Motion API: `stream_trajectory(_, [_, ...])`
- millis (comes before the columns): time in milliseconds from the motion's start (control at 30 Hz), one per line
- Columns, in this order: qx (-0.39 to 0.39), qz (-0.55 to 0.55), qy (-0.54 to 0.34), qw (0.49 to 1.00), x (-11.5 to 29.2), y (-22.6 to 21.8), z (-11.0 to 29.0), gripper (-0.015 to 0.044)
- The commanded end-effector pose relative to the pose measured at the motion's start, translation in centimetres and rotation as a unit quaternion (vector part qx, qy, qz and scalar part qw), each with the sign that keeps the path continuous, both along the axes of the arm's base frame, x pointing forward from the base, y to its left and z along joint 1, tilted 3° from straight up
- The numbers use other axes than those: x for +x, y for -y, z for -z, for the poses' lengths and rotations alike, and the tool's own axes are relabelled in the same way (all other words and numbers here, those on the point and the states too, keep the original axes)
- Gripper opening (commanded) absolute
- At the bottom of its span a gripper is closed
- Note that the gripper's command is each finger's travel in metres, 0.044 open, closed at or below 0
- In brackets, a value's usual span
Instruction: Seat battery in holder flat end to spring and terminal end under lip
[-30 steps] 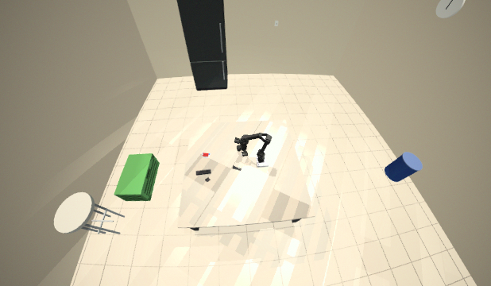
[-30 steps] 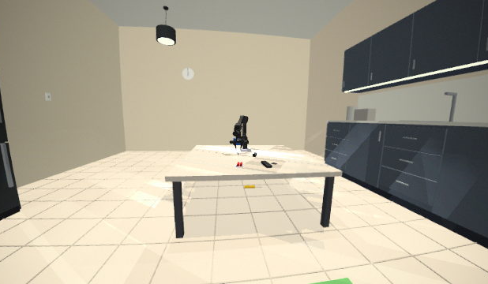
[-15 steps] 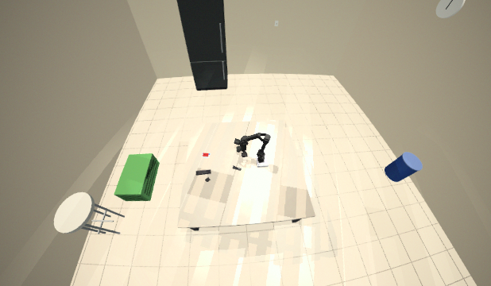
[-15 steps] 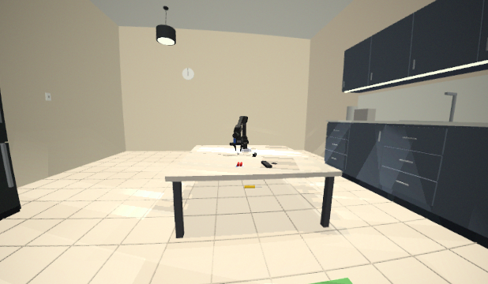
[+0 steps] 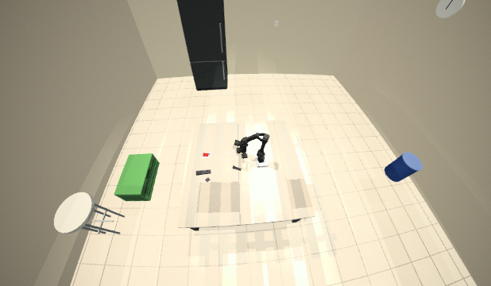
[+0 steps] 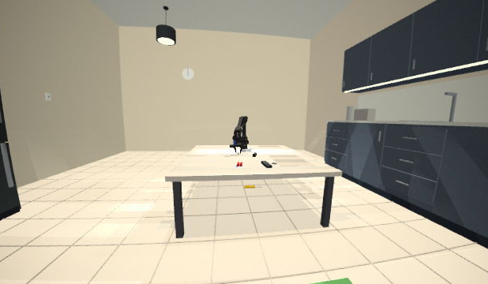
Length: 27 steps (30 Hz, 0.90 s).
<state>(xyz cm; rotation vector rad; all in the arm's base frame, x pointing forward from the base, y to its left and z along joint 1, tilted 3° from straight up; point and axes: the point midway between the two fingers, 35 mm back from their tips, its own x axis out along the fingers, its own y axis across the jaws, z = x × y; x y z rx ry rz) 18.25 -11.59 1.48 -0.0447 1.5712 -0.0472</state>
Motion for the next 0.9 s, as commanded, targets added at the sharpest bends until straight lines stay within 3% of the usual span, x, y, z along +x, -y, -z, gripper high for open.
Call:
stream_trajectory(0, [0.001,-0.002,-0.006,1.0,-0.3,-0.1,0.5,0.0142])
stream_trajectory(67, [0.001,-0.002,-0.006,1.0,-0.3,-0.1,0.5,0.009])
stream_trajectory(233, [0.001,-0.002,-0.006,1.0,-0.3,-0.1,0.5,0.0059])
stream_trajectory(433, [0.0,0.022,0.0,1.0,-0.3,0.3,0.2,0.0059])
stream_trajectory(633, [0.001,-0.001,-0.006,1.0,-0.2,-0.3,-4.4,0.0059])
stream_trajectory(867, [0.001,0.009,-0.005,1.0,0.5,-0.8,-4.7,0.0059])
